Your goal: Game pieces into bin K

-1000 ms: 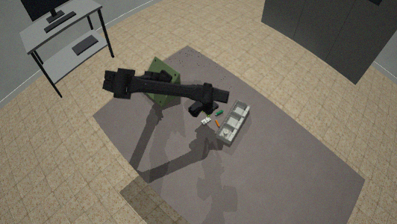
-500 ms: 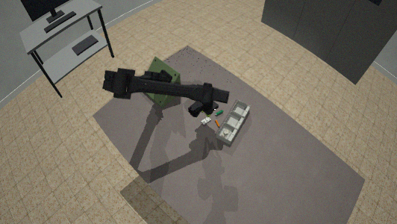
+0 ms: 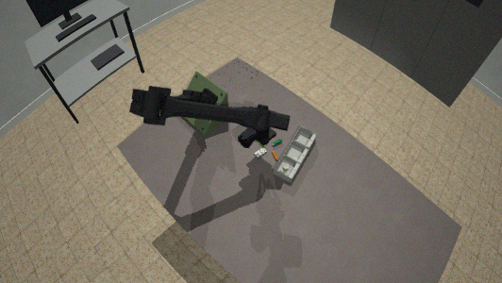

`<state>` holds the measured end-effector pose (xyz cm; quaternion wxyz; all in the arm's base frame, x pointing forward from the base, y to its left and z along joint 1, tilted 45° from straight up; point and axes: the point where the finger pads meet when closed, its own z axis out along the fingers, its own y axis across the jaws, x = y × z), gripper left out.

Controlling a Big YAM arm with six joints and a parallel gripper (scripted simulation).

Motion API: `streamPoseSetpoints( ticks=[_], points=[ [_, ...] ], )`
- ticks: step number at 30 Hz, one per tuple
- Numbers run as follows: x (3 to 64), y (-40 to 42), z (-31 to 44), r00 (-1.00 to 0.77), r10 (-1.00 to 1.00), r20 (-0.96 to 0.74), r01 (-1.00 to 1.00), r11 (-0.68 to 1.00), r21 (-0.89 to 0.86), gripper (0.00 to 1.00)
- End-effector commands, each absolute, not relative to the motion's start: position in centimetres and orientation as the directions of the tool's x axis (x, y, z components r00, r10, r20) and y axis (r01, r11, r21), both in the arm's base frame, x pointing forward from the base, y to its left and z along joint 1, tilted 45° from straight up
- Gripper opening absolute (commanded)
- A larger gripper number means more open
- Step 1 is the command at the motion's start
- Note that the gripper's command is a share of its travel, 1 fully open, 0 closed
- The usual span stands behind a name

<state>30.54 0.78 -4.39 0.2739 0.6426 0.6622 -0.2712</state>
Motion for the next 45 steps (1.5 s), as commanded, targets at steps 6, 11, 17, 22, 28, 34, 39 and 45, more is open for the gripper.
streamPoseSetpoints(
  ticks=[6, 11, 17, 22, 28, 34, 39, 45],
  points=[
    [33.1, 1.9, -3.0, 0.02, 0.716, -0.697, 0.998, 0.023, 0.053, 0.39],
    [33.1, 1.8, -3.3, 0.019, 0.715, -0.699, 0.998, 0.023, 0.05, 0.39],
    [33.1, 2.1, -3.2, 0.015, 0.717, -0.697, 0.998, 0.031, 0.054, 0.39],
    [32.1, 2.1, -3.5, 0.0, 0.714, -0.7, 0.998, 0.041, 0.041, 0.39],
    [31.2, 1.9, -3.7, -0.014, 0.711, -0.704, 0.999, 0.046, 0.028, 0.39],
    [31.7, 1.8, -3.6, 0.001, 0.715, -0.7, 0.999, 0.037, 0.04, 0.39],
    [31.5, 1.7, -3.6, 0.0, 0.714, -0.7, 0.999, 0.037, 0.038, 0.39],
    [31.5, 1.7, -3.7, 0.0, 0.714, -0.7, 0.999, 0.037, 0.037, 0.39]
  ],
)
